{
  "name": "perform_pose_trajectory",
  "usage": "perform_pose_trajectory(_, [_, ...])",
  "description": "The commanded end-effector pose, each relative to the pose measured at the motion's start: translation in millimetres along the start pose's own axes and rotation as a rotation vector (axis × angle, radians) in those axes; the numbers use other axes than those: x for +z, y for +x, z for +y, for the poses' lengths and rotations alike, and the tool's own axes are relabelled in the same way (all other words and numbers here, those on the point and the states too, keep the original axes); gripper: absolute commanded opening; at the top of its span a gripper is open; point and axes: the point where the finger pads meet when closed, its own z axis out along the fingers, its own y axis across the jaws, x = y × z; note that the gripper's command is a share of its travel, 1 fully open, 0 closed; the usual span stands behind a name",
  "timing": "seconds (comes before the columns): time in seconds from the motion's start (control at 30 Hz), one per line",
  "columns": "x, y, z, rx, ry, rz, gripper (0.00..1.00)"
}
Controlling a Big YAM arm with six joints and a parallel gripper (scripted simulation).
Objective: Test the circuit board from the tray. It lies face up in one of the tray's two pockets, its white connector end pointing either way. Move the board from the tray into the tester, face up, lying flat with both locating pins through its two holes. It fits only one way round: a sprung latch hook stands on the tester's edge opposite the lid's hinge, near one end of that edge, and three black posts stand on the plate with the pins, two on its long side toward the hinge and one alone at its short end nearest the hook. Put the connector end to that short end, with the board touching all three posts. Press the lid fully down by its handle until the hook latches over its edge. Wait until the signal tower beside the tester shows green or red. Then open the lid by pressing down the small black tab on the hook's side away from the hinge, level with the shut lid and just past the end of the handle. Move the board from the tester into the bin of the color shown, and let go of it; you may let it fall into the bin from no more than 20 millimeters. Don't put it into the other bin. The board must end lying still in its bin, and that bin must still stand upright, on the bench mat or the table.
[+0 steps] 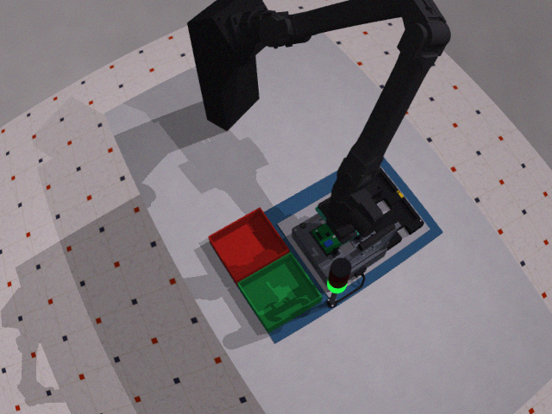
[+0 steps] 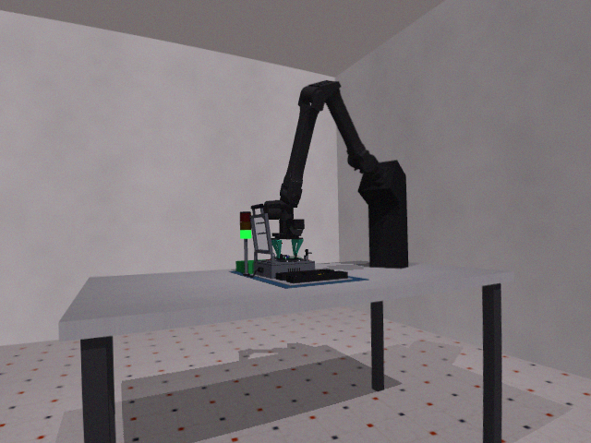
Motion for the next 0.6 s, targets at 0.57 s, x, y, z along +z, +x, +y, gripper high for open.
perform_pose_trajectory(0.57, [-14.8,-6.6,-6.0,-0.008,0.013,-0.008,0.72])
